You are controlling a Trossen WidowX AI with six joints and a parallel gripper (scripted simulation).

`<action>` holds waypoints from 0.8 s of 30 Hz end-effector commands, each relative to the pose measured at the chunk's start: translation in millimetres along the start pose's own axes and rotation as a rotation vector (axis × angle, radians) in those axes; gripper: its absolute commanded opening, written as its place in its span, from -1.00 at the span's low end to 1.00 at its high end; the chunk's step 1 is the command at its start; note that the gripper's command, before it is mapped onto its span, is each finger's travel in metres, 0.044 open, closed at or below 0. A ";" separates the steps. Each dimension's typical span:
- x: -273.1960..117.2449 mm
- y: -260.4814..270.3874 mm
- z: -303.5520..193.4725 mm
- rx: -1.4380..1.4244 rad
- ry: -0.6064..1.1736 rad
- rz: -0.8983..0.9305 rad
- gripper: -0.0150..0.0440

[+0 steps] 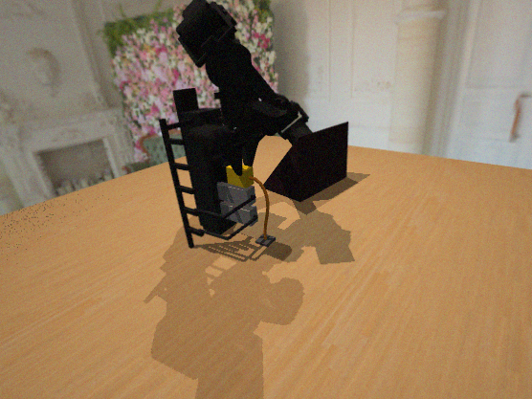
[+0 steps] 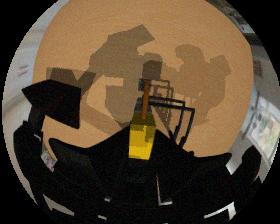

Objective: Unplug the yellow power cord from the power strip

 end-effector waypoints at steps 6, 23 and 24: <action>-9.1 -8.6 31.2 -0.005 -0.042 -0.022 -0.49; -8.4 -9.9 42.6 -0.008 -0.040 -0.021 -0.22; -6.5 -9.0 39.0 -0.008 -0.039 -0.020 -0.14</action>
Point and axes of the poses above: the point midway between the two fingers, 35 mm back from their tips, its own x axis out along the fingers, its own y axis across the jaws, z = x × y, the point moved 5 cm from there along -x, back along the fingers, and after that the axes turned 14 degrees about -x, right-handed, at the moved point
